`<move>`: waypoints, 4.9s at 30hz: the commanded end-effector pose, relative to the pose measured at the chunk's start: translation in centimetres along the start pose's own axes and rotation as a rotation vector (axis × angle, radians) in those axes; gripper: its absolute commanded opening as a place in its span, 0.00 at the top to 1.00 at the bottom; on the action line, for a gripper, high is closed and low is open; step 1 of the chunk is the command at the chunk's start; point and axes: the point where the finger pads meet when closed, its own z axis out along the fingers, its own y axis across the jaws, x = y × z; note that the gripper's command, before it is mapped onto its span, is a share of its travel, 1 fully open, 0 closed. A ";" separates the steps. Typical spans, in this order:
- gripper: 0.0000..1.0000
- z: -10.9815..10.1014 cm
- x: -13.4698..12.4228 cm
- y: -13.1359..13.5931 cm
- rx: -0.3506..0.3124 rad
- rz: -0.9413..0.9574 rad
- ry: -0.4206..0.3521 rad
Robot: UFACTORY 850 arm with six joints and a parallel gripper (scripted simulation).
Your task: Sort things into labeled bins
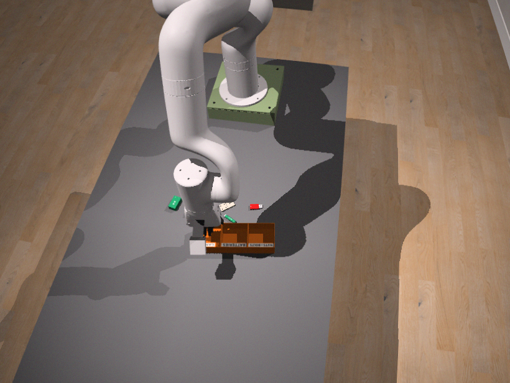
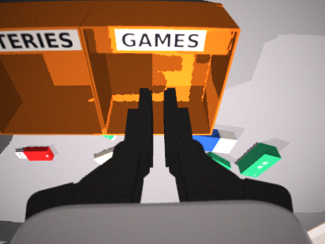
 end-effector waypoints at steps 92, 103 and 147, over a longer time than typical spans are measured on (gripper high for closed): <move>0.93 3.5 0.4 -8.4 0.000 0.000 0.003; 0.93 3.5 0.4 -8.4 0.000 0.000 0.003; 0.93 -2.4 0.4 -8.9 0.000 0.000 0.003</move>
